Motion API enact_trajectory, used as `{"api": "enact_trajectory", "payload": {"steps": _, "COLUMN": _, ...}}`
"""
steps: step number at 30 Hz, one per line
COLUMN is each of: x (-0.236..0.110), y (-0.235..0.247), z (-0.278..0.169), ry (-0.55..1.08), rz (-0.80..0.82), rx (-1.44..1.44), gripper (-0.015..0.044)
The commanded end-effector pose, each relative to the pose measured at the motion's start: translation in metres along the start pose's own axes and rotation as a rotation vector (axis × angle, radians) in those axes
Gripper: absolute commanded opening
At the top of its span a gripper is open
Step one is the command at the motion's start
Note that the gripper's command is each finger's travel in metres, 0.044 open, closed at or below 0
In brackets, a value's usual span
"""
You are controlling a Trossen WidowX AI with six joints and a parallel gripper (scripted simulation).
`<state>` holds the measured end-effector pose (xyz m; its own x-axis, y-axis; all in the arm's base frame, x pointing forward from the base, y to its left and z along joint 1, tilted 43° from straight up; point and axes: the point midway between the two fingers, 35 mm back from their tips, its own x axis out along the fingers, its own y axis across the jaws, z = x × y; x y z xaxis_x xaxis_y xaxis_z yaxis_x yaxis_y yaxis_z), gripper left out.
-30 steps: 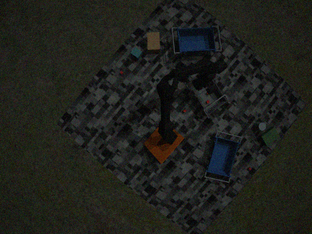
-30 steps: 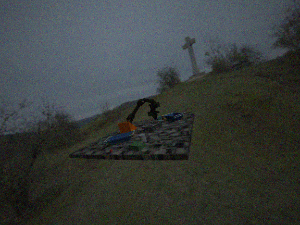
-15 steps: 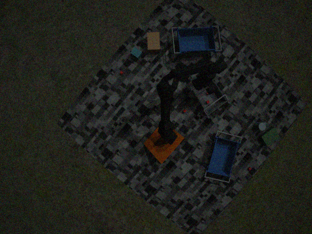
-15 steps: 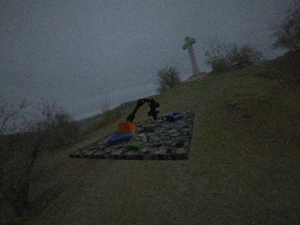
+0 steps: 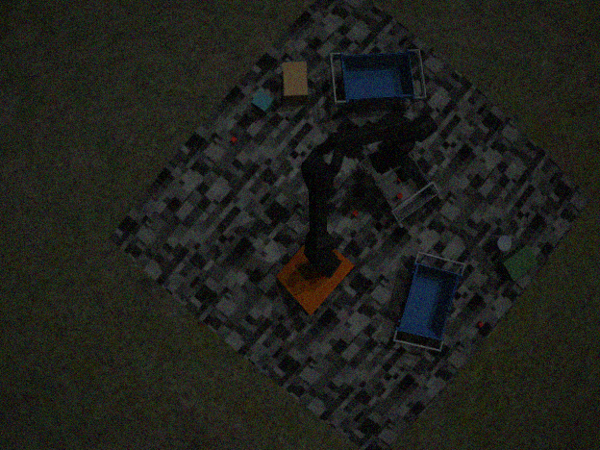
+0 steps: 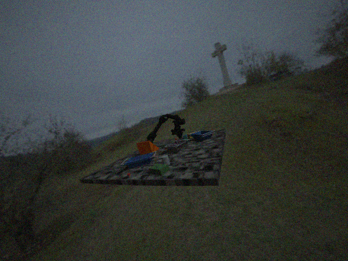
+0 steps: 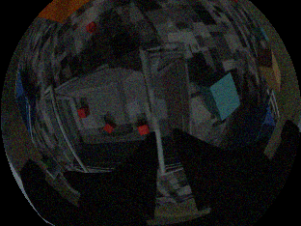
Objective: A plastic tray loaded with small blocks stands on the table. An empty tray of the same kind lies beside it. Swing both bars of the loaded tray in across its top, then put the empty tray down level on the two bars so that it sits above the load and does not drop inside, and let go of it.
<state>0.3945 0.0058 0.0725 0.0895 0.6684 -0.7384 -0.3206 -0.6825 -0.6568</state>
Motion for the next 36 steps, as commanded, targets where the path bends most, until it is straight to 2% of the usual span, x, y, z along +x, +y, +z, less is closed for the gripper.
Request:
{"api": "enact_trajectory", "payload": {"steps": 1, "x": -0.0001, "y": 0.0001, "z": 0.0000, "ry": 0.000, "rz": 0.000, "rx": 0.000, "gripper": 0.0080}}
{"api": "enact_trajectory", "payload": {"steps": 2, "x": -0.0001, "y": 0.0001, "z": 0.0000, "ry": 0.000, "rz": 0.000, "rx": 0.000, "gripper": 0.0080}}
{"api": "enact_trajectory", "payload": {"steps": 5, "x": -0.0001, "y": 0.0001, "z": 0.0000, "ry": 0.000, "rz": 0.000, "rx": 0.000, "gripper": 0.0002}}
{"api": "enact_trajectory", "payload": {"steps": 36, "x": 0.0001, "y": 0.0000, "z": 0.0000, "ry": 0.000, "rz": 0.000, "rx": 0.000, "gripper": 0.0000}}
